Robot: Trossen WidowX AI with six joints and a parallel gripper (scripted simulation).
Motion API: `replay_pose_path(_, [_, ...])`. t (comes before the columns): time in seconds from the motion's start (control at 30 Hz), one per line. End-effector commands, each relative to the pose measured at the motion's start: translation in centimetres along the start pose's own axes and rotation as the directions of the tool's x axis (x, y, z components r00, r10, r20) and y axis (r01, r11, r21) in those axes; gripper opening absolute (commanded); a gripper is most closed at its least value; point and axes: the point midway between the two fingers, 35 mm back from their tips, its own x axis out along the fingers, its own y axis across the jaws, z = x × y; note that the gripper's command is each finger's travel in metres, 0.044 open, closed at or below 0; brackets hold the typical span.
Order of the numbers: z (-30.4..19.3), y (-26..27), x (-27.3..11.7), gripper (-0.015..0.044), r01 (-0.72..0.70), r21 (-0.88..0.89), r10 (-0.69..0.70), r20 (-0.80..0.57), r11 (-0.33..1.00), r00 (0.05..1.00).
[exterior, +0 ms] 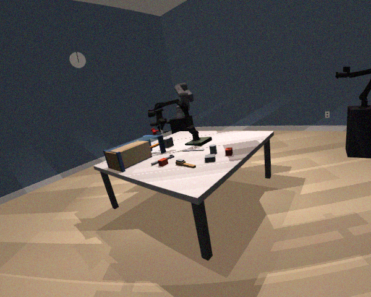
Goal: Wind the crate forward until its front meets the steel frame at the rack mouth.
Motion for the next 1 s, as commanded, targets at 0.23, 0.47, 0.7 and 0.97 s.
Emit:
replay_pose_path(0.23, [-4.8, 3.7, 0.5, 0.0000, -0.046, 0.110, 0.046, 0.003, 0.993, 0.999])
replay_pose_path(0.47, [-7.2, 6.3, 1.0, 0.0000, -0.082, 0.183, 0.080, 0.016, 0.980, 0.997])
replay_pose_path(0.7, [-8.6, 8.1, 1.3, 0.0000, -0.103, 0.230, 0.100, 0.028, 0.968, 0.995])
replay_pose_path(0.97, [-8.4, 7.4, 1.6, 0.0000, -0.035, 0.224, 0.034, 0.006, 0.974, 0.999])
